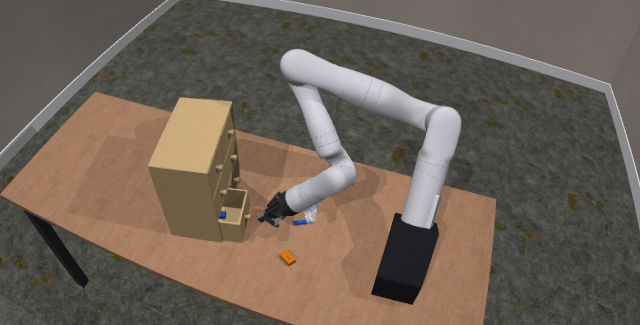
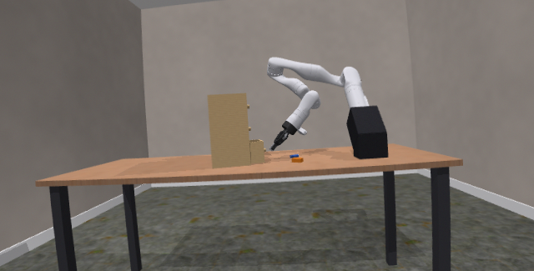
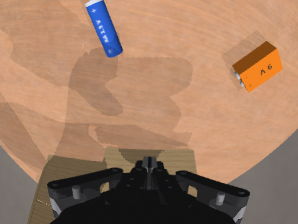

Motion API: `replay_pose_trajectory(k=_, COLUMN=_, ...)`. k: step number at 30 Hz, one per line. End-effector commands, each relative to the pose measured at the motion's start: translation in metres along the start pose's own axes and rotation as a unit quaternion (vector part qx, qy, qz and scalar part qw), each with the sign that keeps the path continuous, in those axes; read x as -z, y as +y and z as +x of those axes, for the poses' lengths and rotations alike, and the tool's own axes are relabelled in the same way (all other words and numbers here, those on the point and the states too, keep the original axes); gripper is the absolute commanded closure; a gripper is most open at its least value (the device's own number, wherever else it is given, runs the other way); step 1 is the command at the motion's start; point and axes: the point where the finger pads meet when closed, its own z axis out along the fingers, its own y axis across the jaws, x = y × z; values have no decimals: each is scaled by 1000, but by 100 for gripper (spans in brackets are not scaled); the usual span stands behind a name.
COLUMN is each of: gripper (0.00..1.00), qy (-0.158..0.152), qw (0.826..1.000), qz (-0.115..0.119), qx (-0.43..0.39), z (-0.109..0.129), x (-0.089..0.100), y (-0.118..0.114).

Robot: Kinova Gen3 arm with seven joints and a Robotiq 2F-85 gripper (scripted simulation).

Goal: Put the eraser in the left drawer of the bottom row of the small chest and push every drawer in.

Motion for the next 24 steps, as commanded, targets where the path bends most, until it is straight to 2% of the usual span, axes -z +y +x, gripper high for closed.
replay_pose_trajectory(k=1, gripper=100, qy=-4, qw=1000, qz=0, qx=3, z=-8, x=-4, y=0)
replay_pose_trajectory(k=24, gripper=100, qy=-3, qw=1000, qz=2, qx=3, z=-34, x=-30, y=-1)
